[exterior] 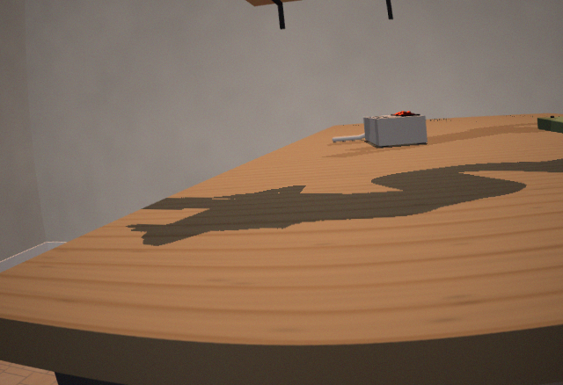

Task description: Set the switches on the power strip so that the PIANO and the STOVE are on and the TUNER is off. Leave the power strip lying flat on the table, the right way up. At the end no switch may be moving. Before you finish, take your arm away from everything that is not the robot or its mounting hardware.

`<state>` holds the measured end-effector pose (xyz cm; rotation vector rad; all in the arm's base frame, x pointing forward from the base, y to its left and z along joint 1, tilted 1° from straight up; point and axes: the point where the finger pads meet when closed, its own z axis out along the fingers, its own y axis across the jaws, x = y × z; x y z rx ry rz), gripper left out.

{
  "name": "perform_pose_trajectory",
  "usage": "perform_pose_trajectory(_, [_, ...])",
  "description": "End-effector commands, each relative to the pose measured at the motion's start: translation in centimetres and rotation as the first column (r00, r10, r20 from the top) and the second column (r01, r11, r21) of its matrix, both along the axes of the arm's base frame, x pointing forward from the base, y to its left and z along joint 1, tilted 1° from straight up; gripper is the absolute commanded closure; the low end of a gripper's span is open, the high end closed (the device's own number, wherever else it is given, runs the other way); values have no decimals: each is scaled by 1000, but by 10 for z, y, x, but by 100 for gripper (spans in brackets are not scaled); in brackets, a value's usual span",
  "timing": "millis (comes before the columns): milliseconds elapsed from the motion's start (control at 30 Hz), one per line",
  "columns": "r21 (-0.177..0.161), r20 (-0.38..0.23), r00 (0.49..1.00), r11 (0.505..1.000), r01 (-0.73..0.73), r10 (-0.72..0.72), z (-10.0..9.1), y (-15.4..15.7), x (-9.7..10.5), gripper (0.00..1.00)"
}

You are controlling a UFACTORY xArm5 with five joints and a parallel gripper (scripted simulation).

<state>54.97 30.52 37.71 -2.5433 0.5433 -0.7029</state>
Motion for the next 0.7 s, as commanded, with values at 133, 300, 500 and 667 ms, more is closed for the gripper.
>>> perform_pose_trajectory(133, [2,4,1000,1000,0,0,3,0,0,0])
perform_pose_trajectory(300, [2,4,1000,1000,0,0,3,0,0,0])
perform_pose_trajectory(500, [2,4,1000,1000,0,0,3,0,0,0])
perform_pose_trajectory(667, [2,4,1000,1000,0,0,3,0,0,100])
